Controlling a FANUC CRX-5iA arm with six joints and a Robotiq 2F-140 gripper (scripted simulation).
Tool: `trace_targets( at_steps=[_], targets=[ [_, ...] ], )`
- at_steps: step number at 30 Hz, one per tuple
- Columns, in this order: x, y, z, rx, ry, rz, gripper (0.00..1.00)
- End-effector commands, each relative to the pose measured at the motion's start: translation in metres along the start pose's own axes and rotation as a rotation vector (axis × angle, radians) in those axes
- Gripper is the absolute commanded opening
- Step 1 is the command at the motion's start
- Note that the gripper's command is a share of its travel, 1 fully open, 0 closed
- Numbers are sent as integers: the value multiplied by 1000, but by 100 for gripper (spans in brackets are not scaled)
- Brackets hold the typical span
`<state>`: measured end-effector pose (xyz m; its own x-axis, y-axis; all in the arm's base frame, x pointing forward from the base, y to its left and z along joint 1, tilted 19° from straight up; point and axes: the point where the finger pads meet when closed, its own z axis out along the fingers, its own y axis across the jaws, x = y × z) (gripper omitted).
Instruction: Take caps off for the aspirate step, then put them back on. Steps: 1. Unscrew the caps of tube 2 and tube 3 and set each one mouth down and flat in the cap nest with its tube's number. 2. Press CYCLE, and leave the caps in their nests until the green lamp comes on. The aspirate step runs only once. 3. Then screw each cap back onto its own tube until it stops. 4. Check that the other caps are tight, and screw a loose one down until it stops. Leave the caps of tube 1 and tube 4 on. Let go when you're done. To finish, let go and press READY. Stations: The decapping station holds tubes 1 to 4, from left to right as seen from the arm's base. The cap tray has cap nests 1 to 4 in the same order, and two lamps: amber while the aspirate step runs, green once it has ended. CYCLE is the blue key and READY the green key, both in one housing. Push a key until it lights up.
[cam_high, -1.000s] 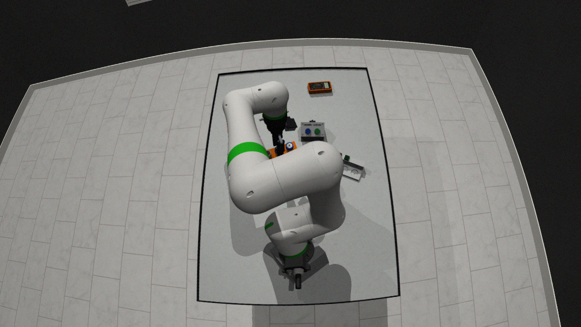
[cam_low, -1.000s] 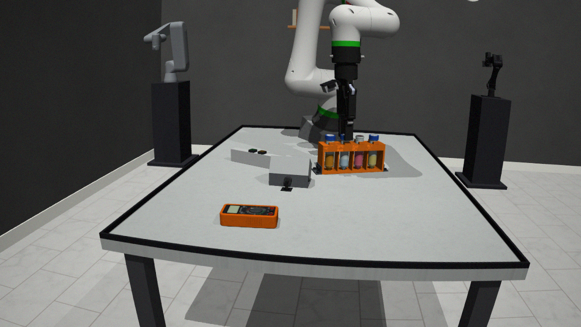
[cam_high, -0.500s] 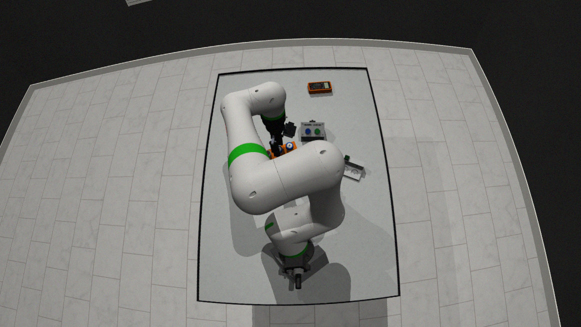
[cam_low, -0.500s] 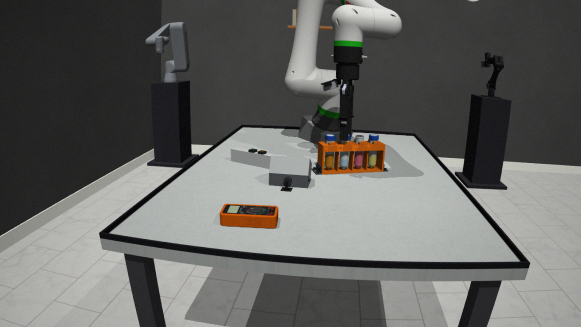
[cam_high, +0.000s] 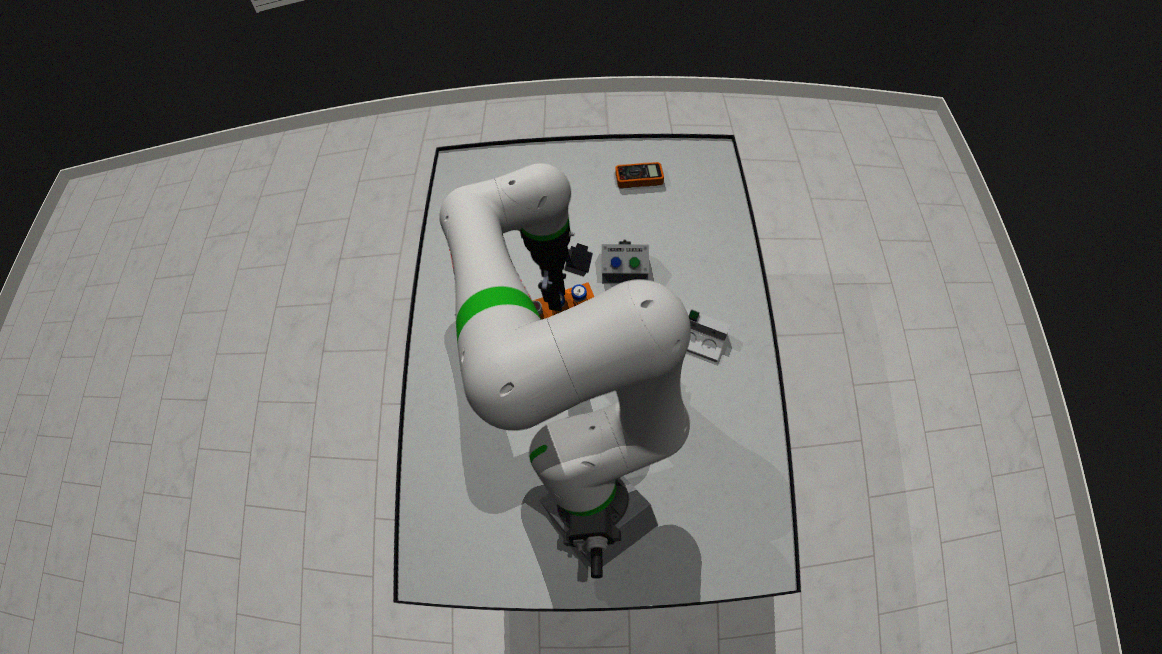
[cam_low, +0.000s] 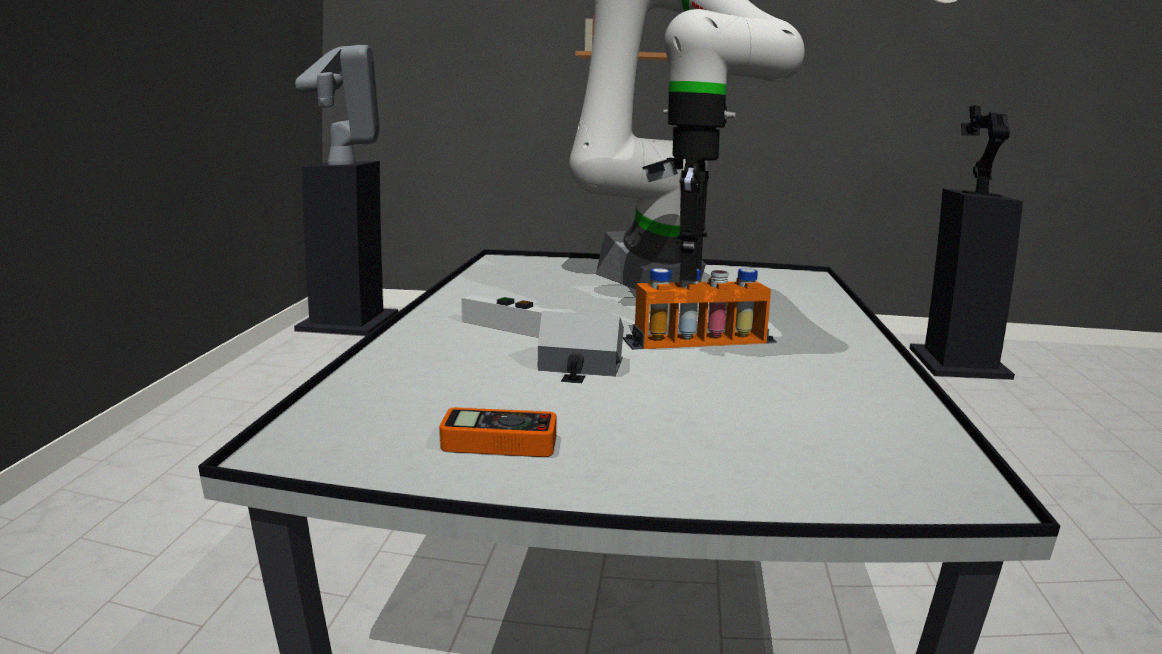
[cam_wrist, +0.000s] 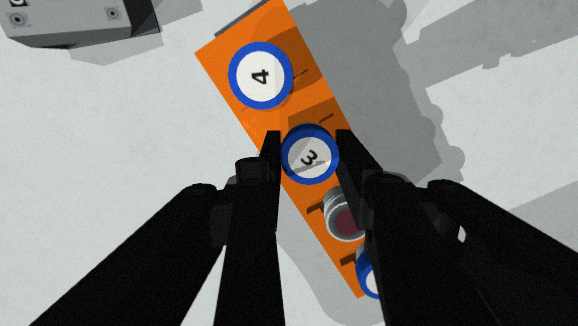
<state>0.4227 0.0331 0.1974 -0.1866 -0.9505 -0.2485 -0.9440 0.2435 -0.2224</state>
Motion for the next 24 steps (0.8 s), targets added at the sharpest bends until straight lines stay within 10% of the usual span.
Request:
trace_targets(
  at_steps=[1,24],
  targets=[
    [0,-1,-1,2,0,-100,30],
    [0,-1,-1,2,1,-1047,30]
  ],
)
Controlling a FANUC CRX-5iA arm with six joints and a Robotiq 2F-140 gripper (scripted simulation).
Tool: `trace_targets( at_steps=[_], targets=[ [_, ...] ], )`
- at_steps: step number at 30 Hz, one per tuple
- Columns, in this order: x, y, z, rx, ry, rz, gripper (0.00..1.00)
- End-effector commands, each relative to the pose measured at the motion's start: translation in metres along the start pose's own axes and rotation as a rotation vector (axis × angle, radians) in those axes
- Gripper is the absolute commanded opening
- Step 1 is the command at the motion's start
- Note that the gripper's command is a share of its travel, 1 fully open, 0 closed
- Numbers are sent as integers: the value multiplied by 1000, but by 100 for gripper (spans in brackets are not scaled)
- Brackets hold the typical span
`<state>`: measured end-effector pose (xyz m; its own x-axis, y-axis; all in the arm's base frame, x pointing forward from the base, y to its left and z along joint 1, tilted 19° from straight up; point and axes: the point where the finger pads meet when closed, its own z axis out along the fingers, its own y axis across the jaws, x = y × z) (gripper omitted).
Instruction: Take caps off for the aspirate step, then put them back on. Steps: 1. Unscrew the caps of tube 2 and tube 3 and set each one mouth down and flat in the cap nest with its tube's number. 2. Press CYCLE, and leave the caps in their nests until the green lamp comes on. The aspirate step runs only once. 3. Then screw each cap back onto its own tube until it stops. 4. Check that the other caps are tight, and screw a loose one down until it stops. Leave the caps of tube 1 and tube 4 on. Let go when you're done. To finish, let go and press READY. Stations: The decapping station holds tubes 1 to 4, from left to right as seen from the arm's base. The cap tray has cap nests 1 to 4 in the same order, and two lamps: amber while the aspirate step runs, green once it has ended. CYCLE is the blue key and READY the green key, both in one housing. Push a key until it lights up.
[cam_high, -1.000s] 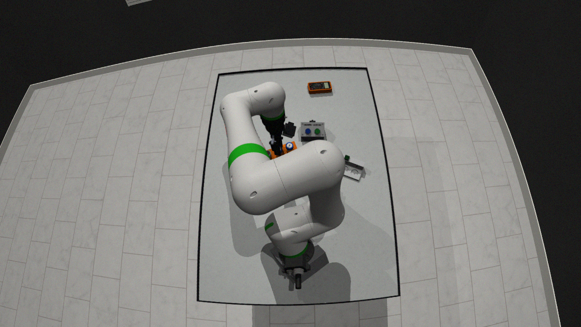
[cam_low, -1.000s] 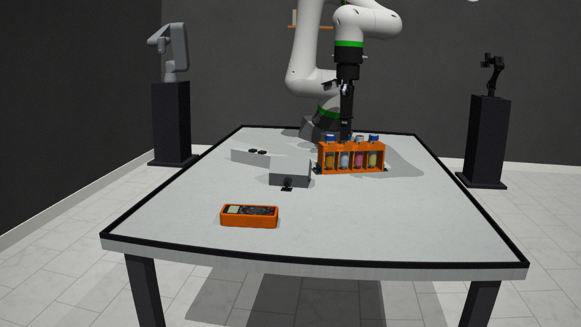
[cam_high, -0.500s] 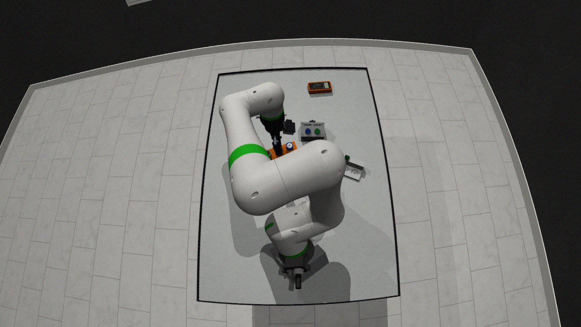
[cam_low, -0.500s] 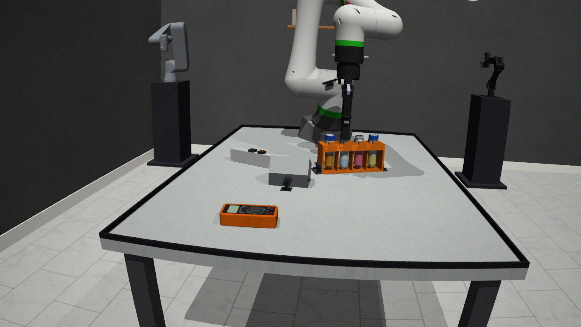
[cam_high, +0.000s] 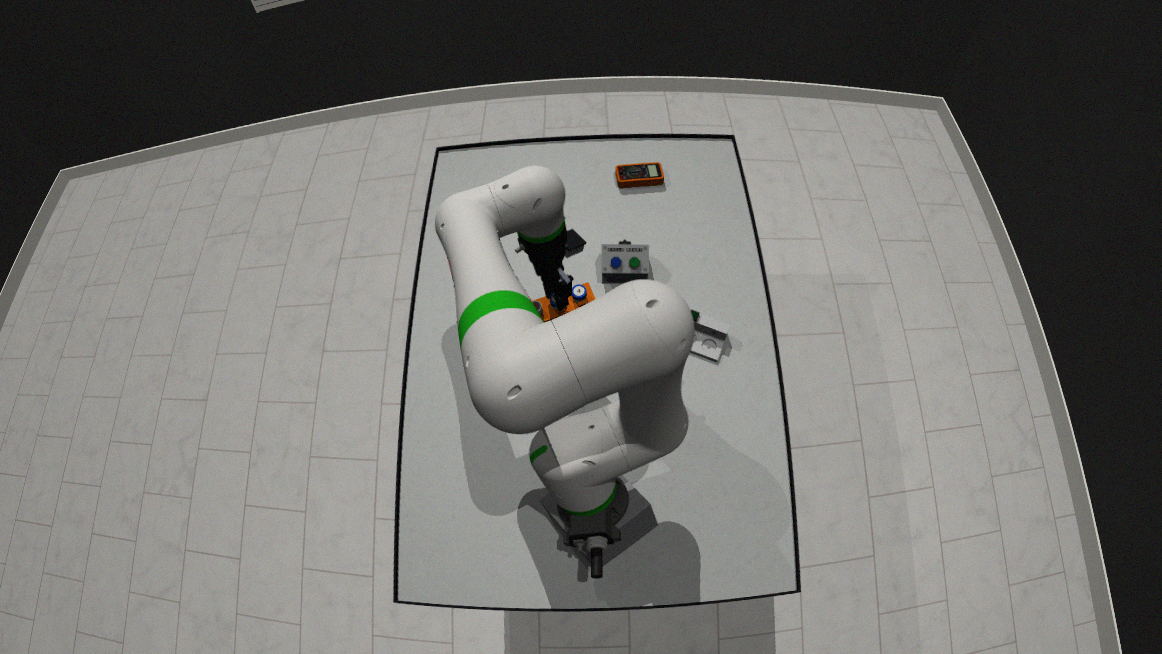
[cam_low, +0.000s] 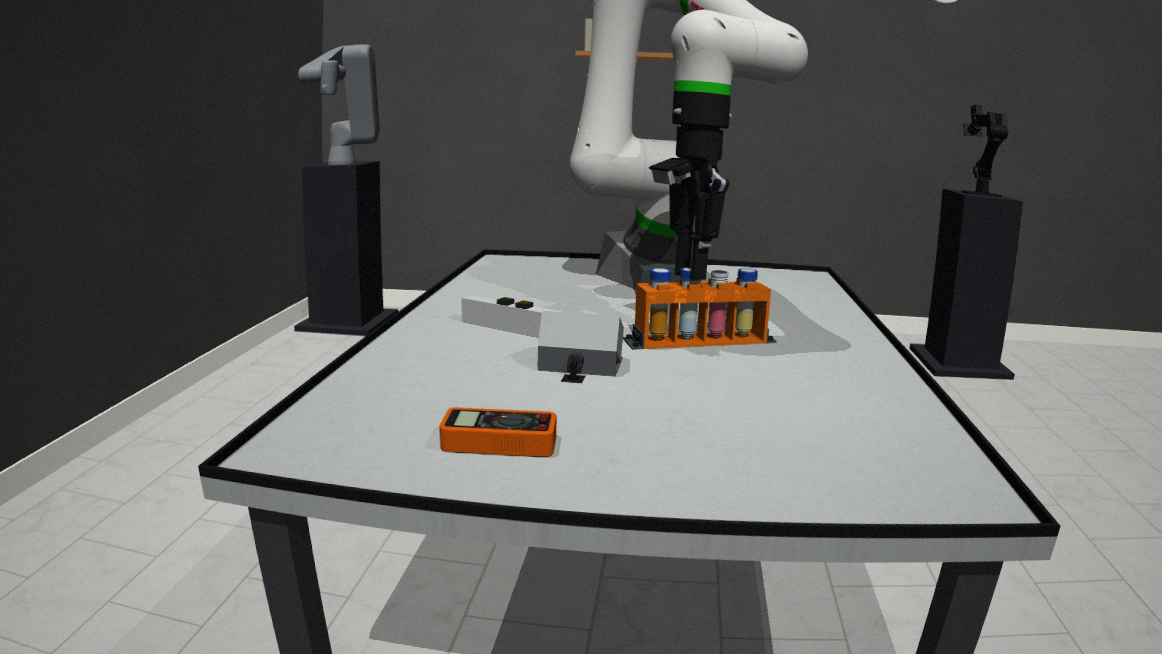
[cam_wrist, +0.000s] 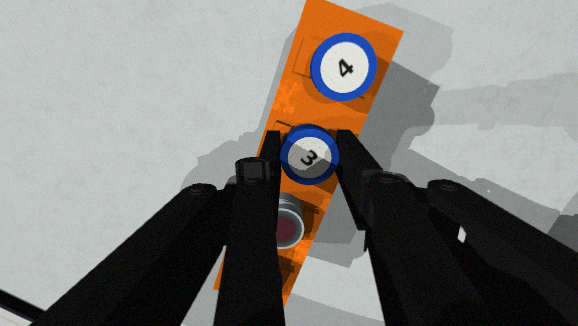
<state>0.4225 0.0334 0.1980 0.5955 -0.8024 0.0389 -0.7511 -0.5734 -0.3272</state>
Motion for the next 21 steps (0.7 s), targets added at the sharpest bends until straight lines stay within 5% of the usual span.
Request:
trace_targets(
  at_steps=[1,6,7,19,21],
  targets=[
    [1,0,-1,10,-27,-174,30],
    [1,0,-1,10,-27,-174,30],
    [1,0,-1,10,-27,-174,41],
    [1,0,-1,10,-27,-174,41],
    [1,0,-1,8,-28,-7,41]
  ],
)
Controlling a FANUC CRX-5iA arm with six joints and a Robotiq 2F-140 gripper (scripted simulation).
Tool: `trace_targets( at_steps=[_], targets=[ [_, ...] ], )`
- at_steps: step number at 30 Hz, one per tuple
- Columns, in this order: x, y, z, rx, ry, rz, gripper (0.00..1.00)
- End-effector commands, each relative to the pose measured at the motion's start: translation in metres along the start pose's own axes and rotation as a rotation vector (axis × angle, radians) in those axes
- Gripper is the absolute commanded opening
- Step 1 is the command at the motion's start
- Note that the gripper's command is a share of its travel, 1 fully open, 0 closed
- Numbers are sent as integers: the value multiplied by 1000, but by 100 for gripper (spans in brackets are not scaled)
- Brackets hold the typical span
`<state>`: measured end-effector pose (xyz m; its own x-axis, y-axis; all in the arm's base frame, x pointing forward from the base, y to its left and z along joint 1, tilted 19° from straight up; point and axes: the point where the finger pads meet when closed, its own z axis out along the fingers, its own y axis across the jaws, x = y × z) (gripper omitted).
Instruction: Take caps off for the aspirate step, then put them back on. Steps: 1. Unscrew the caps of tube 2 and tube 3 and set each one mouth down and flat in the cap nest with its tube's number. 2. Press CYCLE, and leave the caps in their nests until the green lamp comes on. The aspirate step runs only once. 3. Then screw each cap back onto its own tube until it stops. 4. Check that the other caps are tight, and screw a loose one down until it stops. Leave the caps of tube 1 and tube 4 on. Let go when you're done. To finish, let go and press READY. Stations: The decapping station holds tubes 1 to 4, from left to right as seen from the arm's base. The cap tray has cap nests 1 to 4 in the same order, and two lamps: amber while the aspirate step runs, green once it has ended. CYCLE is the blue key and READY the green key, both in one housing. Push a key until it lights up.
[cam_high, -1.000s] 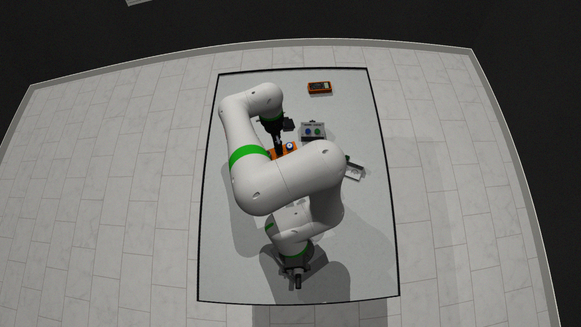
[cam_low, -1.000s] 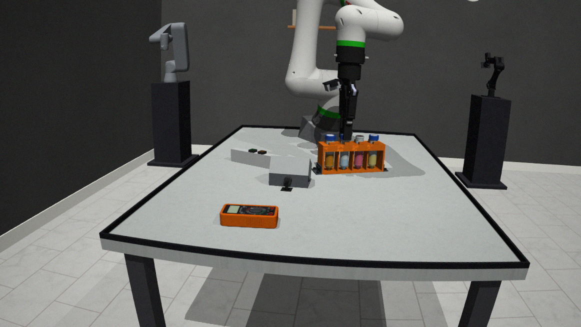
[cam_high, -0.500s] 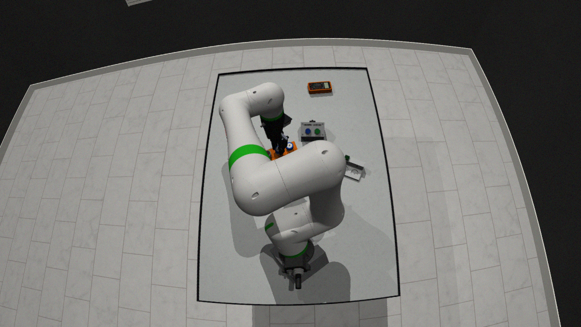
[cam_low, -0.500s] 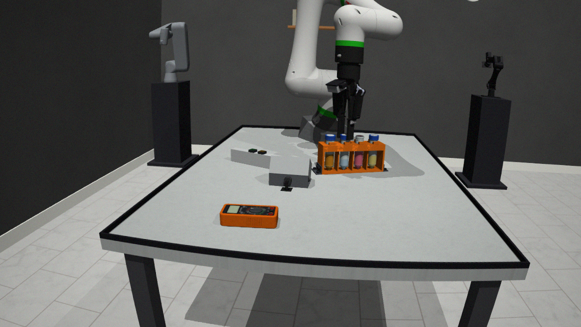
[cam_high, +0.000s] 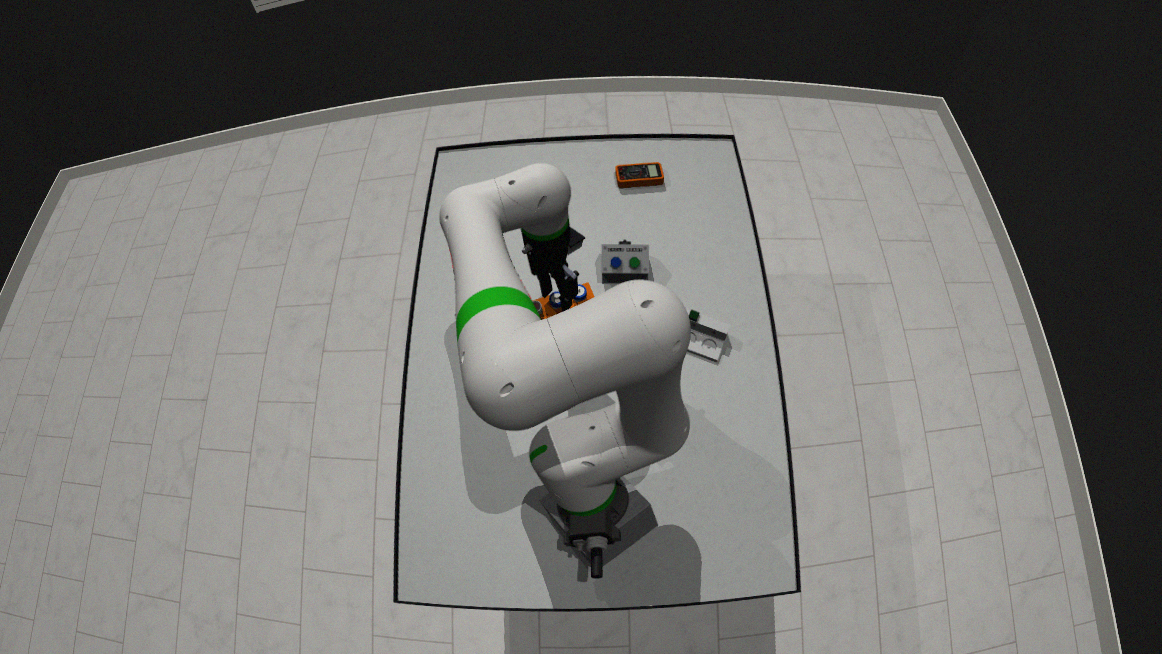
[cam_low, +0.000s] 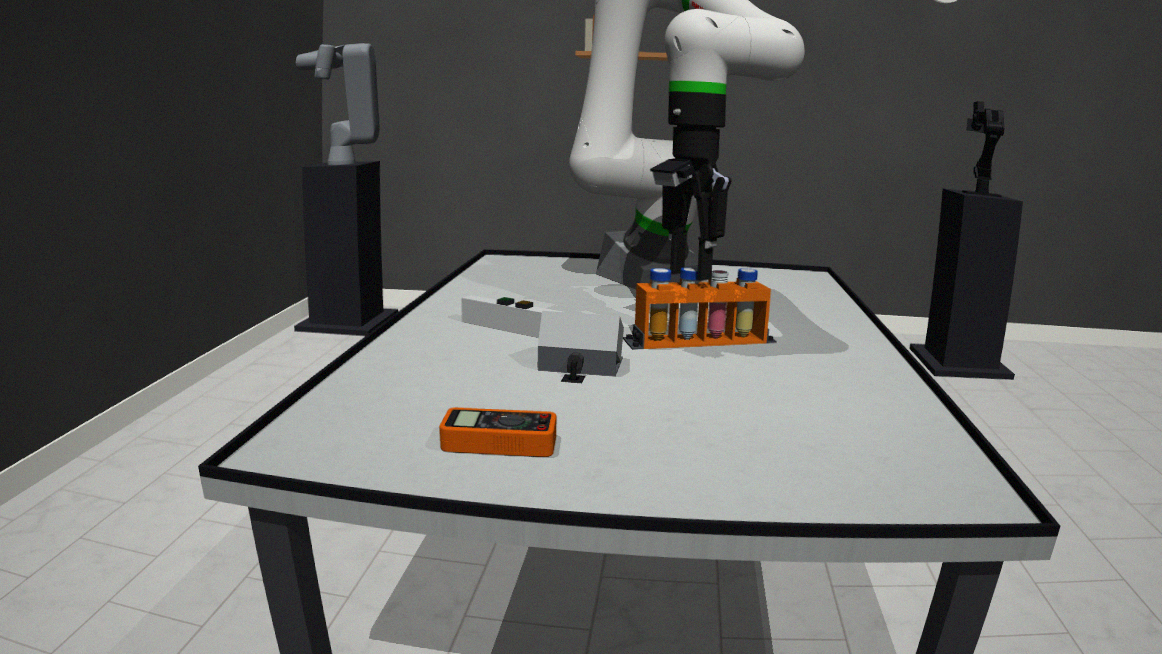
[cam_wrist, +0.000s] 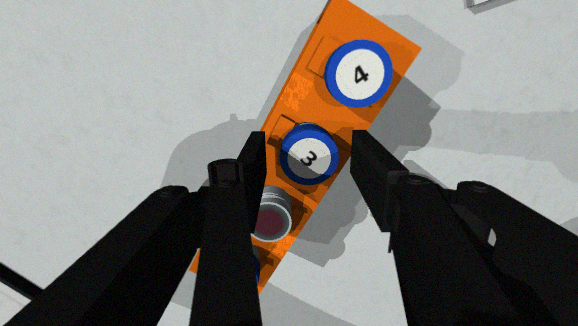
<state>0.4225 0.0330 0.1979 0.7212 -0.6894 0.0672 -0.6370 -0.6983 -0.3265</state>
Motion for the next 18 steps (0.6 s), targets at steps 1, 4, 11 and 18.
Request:
trace_targets(
  at_steps=[1,4,11,18],
  targets=[
    [1,0,-1,1,1,245,41],
    [1,0,-1,2,1,350,41],
    [1,0,-1,2,1,687,41],
    [1,0,-1,3,-2,1011,41]
  ],
)
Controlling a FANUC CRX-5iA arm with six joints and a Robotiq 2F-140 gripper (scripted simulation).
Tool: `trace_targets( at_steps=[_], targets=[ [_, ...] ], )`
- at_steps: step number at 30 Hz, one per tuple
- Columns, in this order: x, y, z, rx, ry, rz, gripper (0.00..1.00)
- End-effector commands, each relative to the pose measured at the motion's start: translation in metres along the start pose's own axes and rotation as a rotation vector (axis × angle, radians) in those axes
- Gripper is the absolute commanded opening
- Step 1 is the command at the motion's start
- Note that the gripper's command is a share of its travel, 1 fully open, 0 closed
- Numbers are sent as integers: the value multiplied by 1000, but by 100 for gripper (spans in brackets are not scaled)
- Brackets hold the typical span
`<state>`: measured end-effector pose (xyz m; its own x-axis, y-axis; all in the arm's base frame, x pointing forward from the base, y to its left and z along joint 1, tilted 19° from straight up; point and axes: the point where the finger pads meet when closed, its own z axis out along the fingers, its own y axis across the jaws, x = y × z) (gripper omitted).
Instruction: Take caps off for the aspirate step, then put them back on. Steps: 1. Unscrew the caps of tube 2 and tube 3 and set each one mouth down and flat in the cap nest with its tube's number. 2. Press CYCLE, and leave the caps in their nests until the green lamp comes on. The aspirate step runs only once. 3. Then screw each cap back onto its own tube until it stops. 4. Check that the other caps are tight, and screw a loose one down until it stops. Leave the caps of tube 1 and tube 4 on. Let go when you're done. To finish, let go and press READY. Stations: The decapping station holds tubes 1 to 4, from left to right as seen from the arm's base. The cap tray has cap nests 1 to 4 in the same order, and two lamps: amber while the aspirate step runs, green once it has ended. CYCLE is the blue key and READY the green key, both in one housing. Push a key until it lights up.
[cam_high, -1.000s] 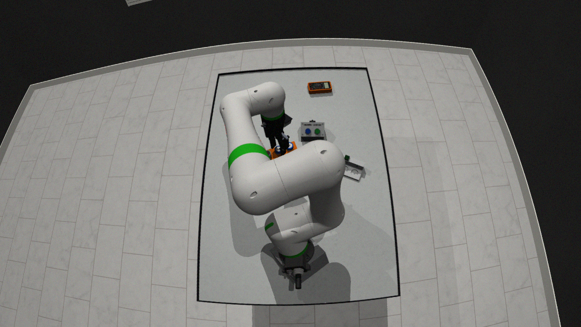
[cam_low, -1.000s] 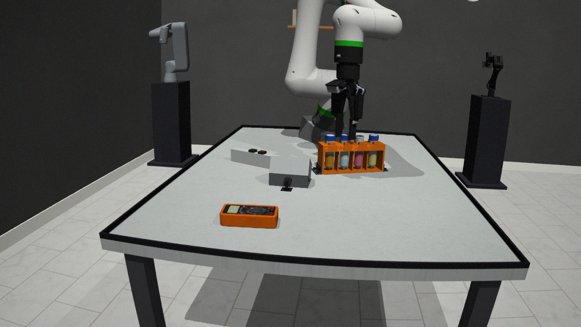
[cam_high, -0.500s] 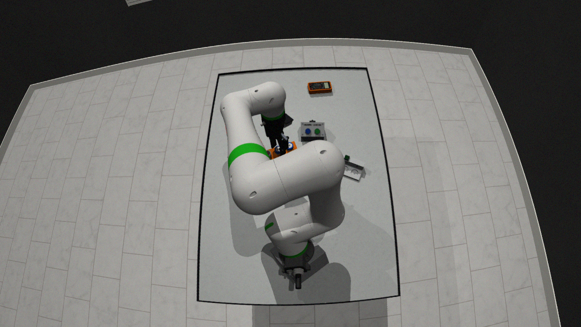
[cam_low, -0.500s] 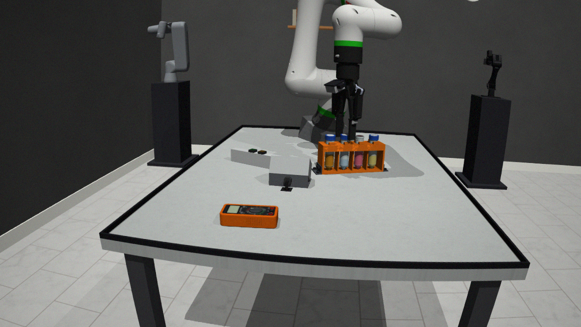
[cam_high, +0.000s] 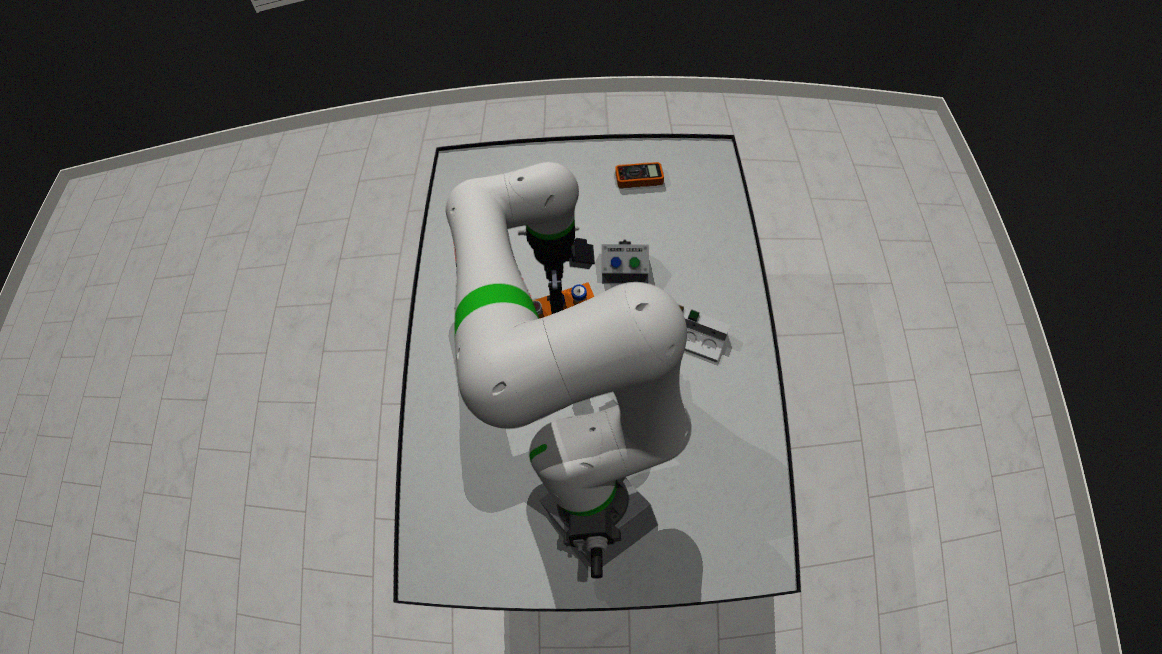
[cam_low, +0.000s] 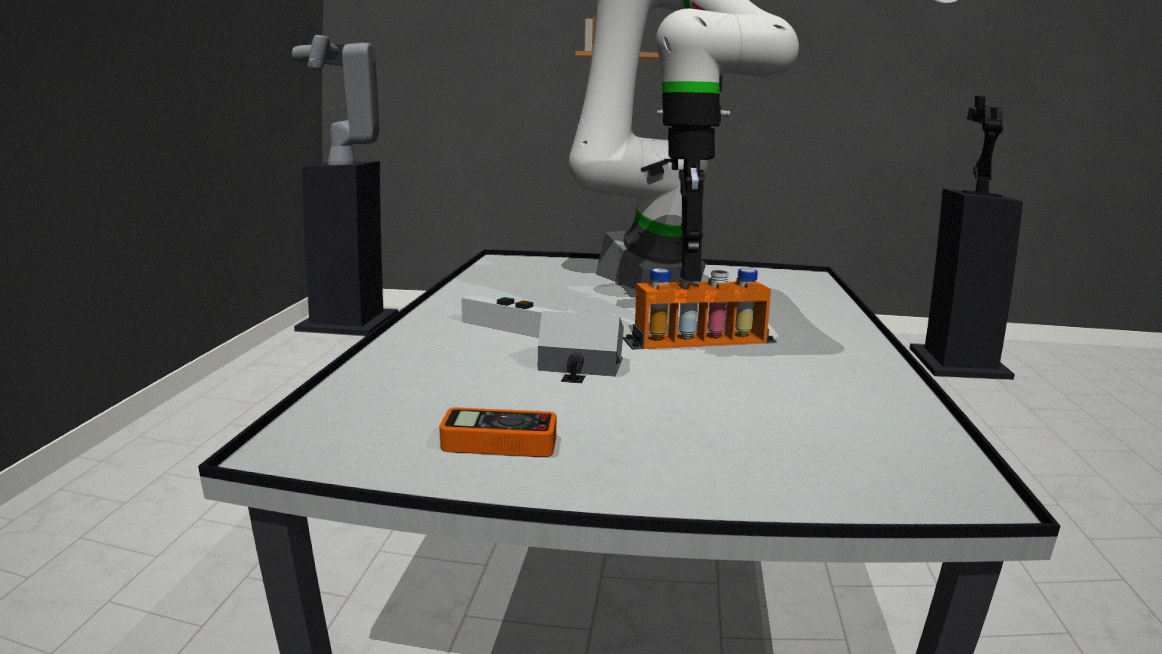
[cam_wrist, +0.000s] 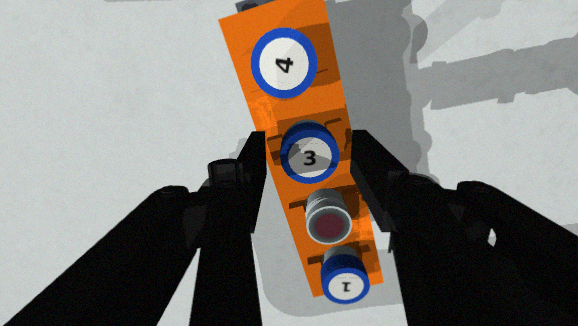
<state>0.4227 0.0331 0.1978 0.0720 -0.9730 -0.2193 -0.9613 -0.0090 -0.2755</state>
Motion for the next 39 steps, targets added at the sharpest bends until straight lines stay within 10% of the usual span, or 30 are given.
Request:
trace_targets(
  at_steps=[1,25,39],
  targets=[
    [0,-1,-1,10,38,259,41],
    [0,0,-1,10,38,259,30],
    [0,0,-1,-3,40,-441,30]
  ],
)
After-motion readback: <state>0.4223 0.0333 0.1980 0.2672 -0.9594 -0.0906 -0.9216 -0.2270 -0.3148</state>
